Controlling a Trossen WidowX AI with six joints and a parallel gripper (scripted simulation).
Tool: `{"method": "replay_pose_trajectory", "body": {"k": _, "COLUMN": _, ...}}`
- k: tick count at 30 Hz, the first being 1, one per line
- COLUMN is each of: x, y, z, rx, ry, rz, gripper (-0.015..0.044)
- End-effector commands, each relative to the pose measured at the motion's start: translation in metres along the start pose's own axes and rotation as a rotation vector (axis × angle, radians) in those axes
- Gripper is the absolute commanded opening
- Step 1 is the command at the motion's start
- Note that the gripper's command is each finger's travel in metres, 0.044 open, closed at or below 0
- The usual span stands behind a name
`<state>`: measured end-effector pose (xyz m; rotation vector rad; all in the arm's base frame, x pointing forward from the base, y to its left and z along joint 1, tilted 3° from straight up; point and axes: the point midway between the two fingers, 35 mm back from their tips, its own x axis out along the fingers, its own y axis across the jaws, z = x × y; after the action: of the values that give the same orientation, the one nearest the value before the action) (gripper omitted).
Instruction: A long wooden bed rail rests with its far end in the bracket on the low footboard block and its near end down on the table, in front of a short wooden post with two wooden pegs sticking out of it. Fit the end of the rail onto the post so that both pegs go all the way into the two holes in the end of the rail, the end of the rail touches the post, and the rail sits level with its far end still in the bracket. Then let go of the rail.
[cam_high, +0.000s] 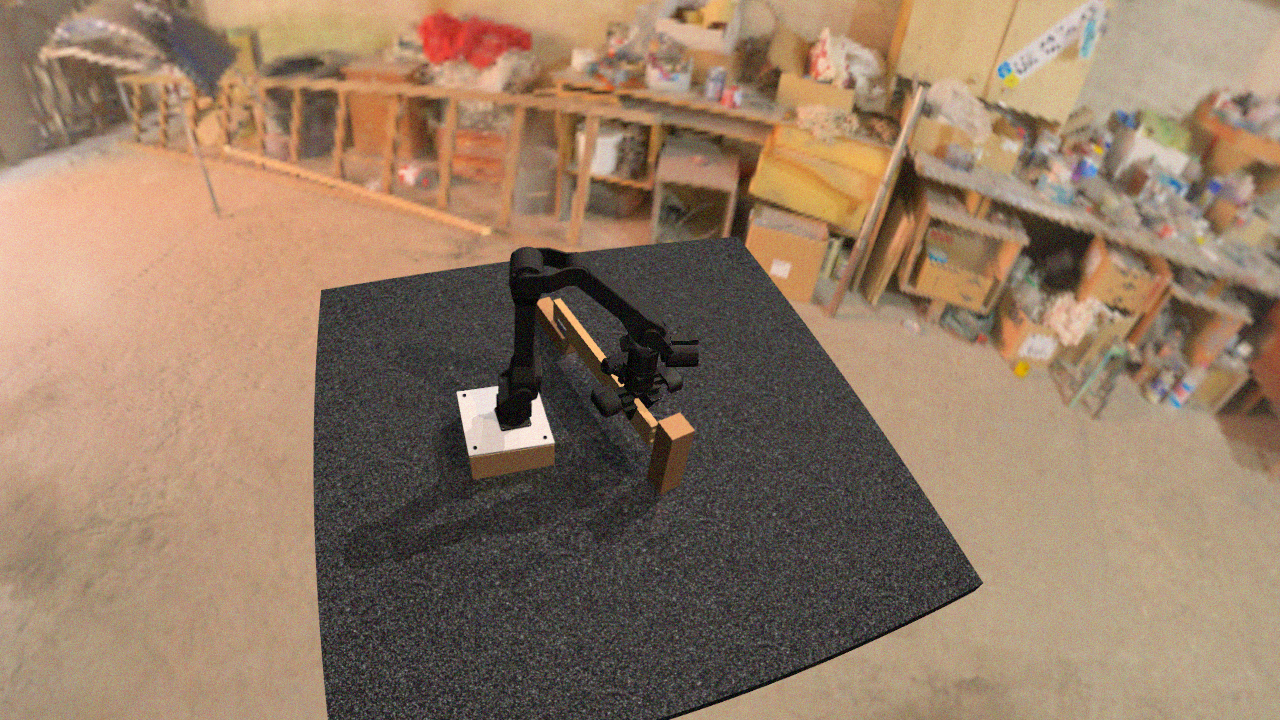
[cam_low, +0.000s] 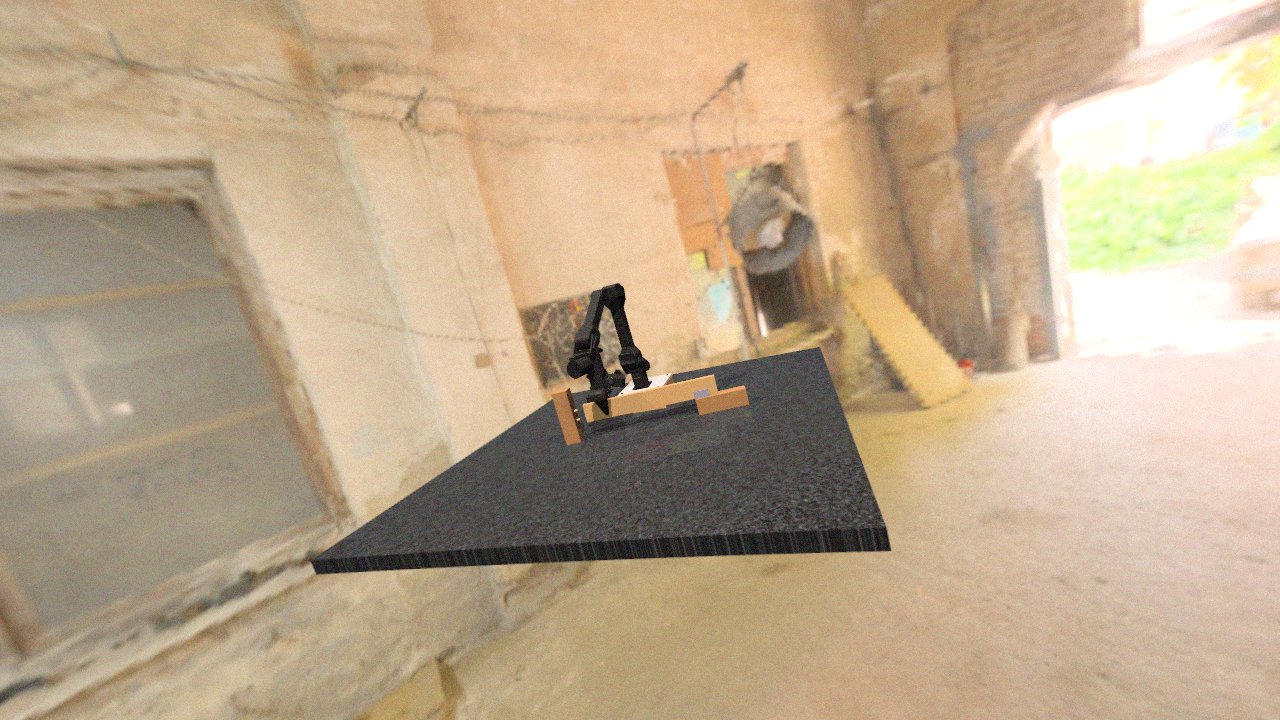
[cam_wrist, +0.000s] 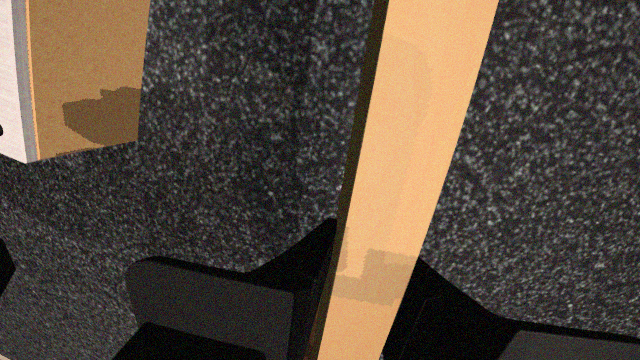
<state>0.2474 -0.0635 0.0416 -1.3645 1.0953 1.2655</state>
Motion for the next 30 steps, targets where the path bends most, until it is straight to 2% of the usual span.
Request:
{"method": "replay_pose_trajectory", "body": {"k": 1, "x": -0.0004, "y": -0.0006, "z": -0.0001, "rx": 0.001, "ry": 0.0, "rz": -0.005, "gripper": 0.0}}
{"method": "replay_pose_trajectory", "body": {"k": 30, "x": -0.0008, "y": 0.0001, "z": -0.0059, "rx": 0.001, "ry": 0.001, "rz": -0.005, "gripper": 0.0}}
